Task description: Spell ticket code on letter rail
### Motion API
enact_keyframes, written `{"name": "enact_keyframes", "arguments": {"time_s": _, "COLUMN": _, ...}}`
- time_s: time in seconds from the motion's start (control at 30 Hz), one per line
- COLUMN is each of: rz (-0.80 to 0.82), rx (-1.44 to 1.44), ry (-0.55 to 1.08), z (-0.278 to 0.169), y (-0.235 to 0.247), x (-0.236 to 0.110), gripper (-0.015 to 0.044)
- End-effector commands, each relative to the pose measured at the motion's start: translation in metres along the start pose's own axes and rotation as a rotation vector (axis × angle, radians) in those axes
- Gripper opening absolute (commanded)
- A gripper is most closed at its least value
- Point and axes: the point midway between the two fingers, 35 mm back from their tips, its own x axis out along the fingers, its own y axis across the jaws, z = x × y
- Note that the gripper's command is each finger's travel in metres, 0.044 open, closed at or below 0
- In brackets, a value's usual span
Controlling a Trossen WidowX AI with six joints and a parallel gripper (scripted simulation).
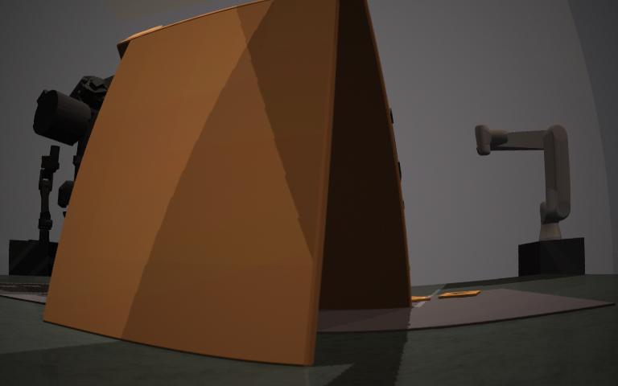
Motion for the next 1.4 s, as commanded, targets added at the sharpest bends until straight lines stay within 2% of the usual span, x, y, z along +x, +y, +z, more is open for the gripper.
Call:
{"name": "enact_keyframes", "arguments": {"time_s": 0.0, "rz": -0.032, "rx": 0.046, "ry": 0.008, "z": -0.003, "y": -0.007, "x": -0.005, "gripper": 0.0000}}
{"name": "enact_keyframes", "arguments": {"time_s": 0.73, "rz": -0.242, "rx": 0.323, "ry": 0.038, "z": -0.017, "y": -0.049, "x": -0.040, "gripper": 0.0000}}
{"name": "enact_keyframes", "arguments": {"time_s": 1.37, "rz": -0.628, "rx": 0.552, "ry": -0.012, "z": -0.023, "y": -0.107, "x": -0.129, "gripper": 0.0000}}
